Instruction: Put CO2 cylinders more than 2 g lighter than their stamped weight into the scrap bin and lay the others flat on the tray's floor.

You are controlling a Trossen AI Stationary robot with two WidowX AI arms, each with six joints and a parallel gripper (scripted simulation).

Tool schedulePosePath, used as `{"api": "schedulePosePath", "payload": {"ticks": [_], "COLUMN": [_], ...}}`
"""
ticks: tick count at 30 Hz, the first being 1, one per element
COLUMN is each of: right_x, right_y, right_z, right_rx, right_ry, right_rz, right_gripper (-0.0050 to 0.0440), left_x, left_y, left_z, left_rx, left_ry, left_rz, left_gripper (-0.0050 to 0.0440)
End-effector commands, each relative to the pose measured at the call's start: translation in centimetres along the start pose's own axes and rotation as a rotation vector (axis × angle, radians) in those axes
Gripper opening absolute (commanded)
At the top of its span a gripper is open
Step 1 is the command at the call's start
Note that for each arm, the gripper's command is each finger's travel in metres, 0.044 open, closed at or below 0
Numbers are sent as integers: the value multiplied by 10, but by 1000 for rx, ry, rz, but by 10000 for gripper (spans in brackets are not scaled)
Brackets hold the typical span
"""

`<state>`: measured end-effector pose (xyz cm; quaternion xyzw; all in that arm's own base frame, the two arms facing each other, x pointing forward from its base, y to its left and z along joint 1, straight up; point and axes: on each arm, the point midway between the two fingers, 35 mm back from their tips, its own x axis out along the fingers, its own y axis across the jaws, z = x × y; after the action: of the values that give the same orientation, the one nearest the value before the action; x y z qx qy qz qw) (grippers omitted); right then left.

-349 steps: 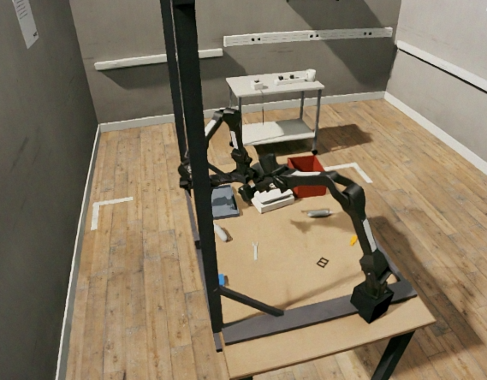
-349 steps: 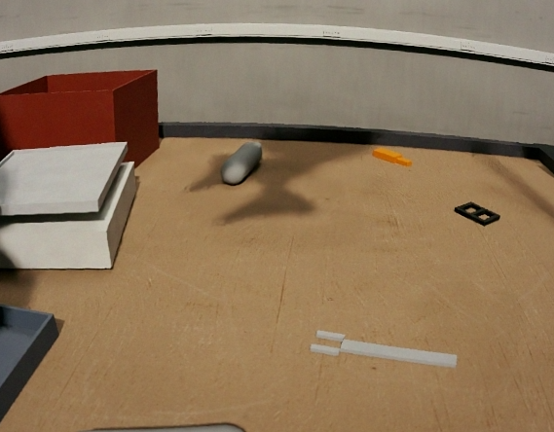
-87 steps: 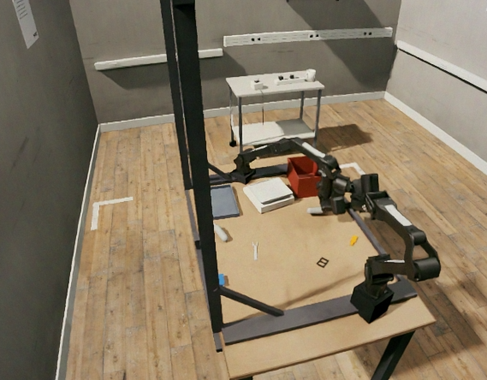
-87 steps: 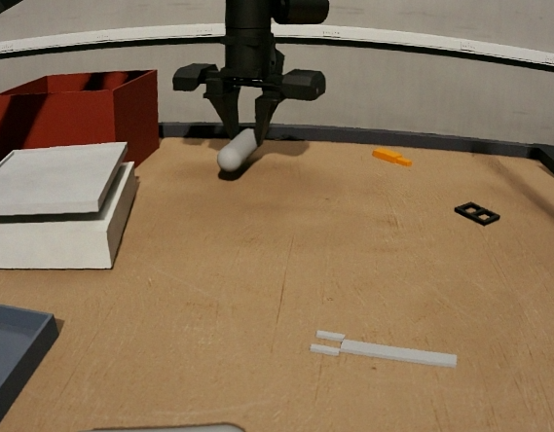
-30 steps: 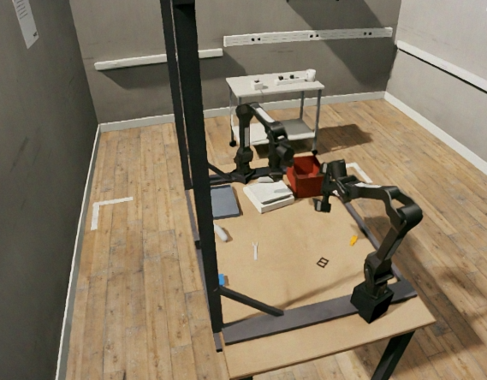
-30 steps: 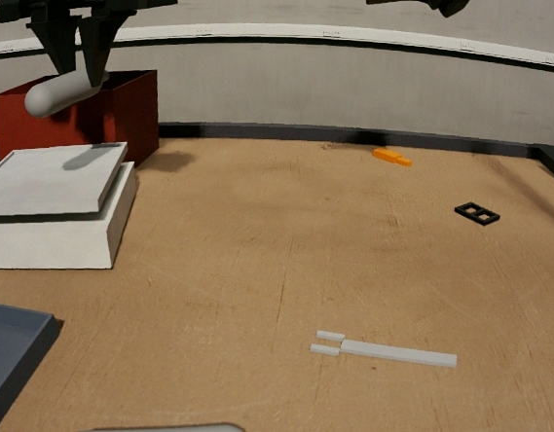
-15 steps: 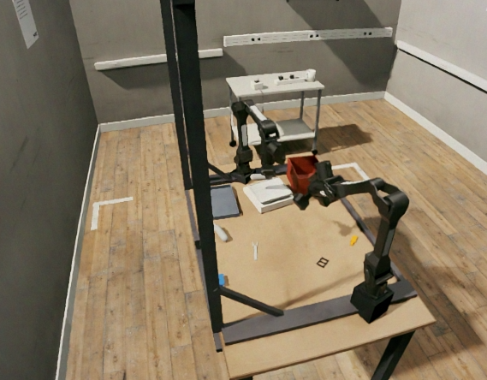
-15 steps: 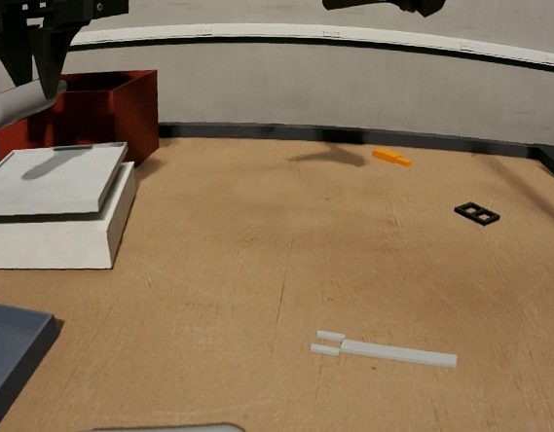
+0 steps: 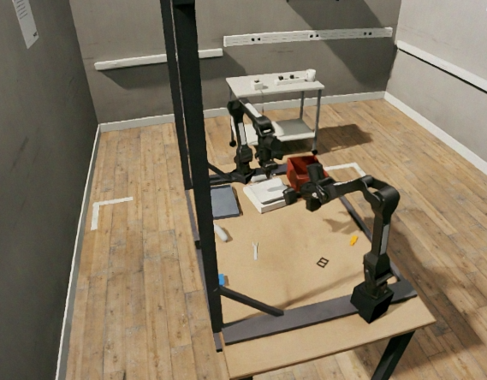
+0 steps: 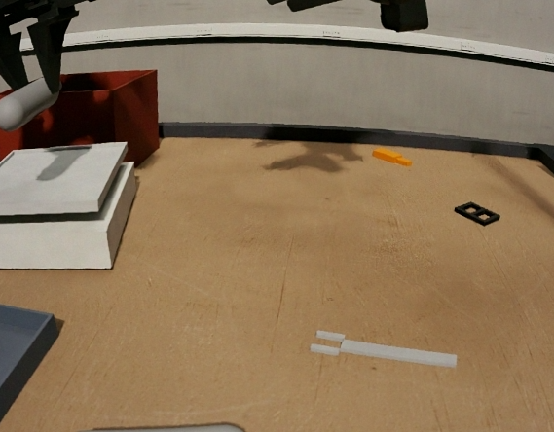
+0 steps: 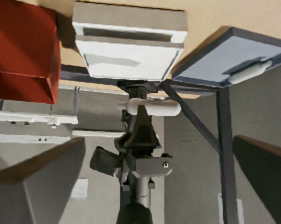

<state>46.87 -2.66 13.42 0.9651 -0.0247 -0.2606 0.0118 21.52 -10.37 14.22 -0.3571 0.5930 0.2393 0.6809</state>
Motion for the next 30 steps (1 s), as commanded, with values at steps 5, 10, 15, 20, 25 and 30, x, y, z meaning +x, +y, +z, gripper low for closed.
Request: {"api": "schedulePosePath", "payload": {"ticks": [5,10,15,20,25,30], "right_x": [3,3,2,-1,-1,-1], "right_y": [0,0,0,0,0,0], "right_z": [-10,-10,-10,-10,-10,-10], "right_rx": [36,35,36,36,36,36], "right_ry": [23,22,23,26,26,26], "right_rz": [8,6,6,5,5,5], "right_gripper": [440,440,440,440,440,440], "left_x": [-2,-2,-3,1,9,14], "left_y": [-1,-2,-23,-45,-83,-110], "left_z": [0,-1,5,10,20,27], "left_rx": [-158,-184,-185,-183,-182,-182], "left_ry": [-41,-46,-44,-45,-45,-45], "left_rz": [-152,-173,-182,-184,-187,-188], "left_gripper": [-50,-50,-50,-50,-50,-50]}}
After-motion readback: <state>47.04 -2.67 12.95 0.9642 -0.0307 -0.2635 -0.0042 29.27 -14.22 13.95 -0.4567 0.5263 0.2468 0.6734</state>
